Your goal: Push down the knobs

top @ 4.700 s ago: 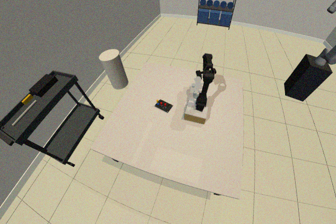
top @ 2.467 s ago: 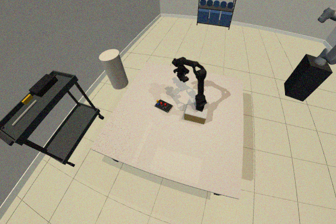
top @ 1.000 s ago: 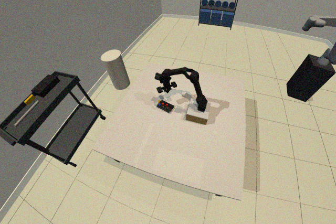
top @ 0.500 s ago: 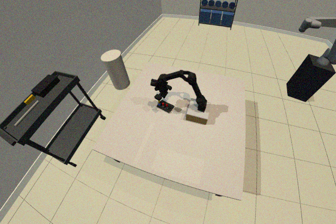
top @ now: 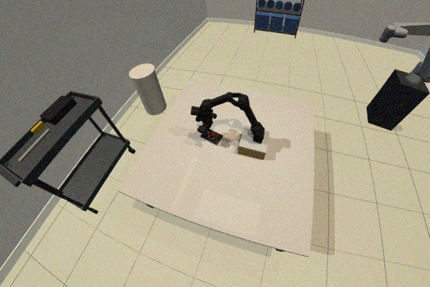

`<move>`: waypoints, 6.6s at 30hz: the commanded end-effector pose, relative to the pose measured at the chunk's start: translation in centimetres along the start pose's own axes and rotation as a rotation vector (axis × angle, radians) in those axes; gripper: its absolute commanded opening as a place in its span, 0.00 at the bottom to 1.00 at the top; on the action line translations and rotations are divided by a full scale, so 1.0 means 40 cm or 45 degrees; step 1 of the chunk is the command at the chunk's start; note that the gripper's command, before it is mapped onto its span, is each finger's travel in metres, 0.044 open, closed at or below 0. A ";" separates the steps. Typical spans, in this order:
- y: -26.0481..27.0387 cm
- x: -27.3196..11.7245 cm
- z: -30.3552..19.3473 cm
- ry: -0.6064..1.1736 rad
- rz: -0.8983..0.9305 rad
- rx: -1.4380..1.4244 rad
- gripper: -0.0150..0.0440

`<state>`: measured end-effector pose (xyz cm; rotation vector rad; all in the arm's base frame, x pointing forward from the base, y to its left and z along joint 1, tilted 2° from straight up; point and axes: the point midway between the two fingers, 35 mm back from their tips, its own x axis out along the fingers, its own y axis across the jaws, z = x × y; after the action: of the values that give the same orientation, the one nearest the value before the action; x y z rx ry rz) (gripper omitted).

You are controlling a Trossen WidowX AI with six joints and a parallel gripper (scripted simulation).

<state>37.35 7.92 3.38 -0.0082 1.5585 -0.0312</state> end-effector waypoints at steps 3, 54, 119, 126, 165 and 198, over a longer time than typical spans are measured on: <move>0.003 0.018 -0.003 0.009 0.005 -0.010 0.25; 0.003 0.083 -0.004 0.009 0.005 -0.010 0.25; 0.003 0.105 -0.004 0.009 0.005 -0.010 0.25; 0.003 0.105 -0.004 0.009 0.005 -0.010 0.25; 0.003 0.123 -0.004 0.009 0.005 -0.010 0.25; 0.003 0.135 -0.005 0.009 0.005 -0.010 0.25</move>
<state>37.04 7.84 -0.80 -0.0112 1.5590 -0.0270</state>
